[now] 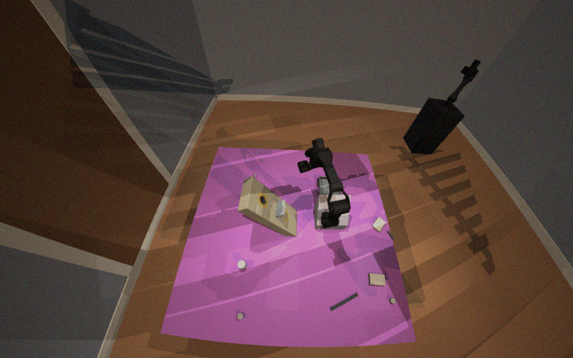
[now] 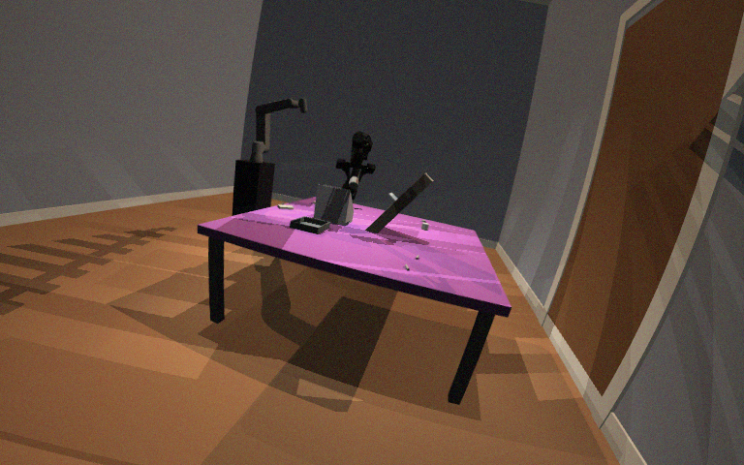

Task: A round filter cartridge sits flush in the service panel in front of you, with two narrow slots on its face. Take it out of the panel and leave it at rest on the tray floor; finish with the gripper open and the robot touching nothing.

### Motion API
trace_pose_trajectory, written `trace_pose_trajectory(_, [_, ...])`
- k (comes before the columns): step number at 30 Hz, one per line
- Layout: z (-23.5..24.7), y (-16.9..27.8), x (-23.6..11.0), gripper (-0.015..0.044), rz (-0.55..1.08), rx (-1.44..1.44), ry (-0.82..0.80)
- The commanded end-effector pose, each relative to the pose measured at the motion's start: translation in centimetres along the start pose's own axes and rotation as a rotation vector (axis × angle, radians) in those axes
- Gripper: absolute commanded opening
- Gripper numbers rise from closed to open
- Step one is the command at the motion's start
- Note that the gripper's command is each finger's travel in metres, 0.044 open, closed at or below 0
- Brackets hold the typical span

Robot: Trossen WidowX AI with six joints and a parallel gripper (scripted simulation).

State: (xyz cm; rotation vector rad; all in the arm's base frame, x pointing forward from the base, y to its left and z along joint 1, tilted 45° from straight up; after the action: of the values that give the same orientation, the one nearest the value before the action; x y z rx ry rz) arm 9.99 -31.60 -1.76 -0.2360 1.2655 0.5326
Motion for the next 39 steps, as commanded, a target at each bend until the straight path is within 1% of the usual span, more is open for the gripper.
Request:
trace_pose_trajectory(1, [-1.8, 0.8, 0.9, 0.0, 0.002, 0.058, 0.033])
trace_pose_trajectory(11, [-8.0, 5.1, 4.9, 0.0, 0.02, 0.256, 0.156])
trace_pose_trajectory(22, [-12.5, 11.4, 8.6, 0.0, 0.053, 0.478, 0.281])
trace_pose_trajectory(27, [-13.6, 14.1, 9.8, 0.0, 0.07, 0.569, 0.327])
trace_pose_trajectory(33, [-13.7, 14.3, 9.9, 0.0, 0.071, 0.573, 0.329])
trace_pose_trajectory(39, [-13.6, 15.6, 12.6, 0.0, 0.071, 0.573, 0.329])
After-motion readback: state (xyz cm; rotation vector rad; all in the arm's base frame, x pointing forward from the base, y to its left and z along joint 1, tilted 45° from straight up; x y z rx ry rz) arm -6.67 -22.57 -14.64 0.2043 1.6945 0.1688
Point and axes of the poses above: the point midway between the two fingers, 35 mm back from their tips, its own x axis out along the fingers, its own z axis across the jaws, y = z × x, the point moved 1 cm from there along -x, back along the fingers, and after that the axes turned 12 degrees about -x, right-handed, at the moved point
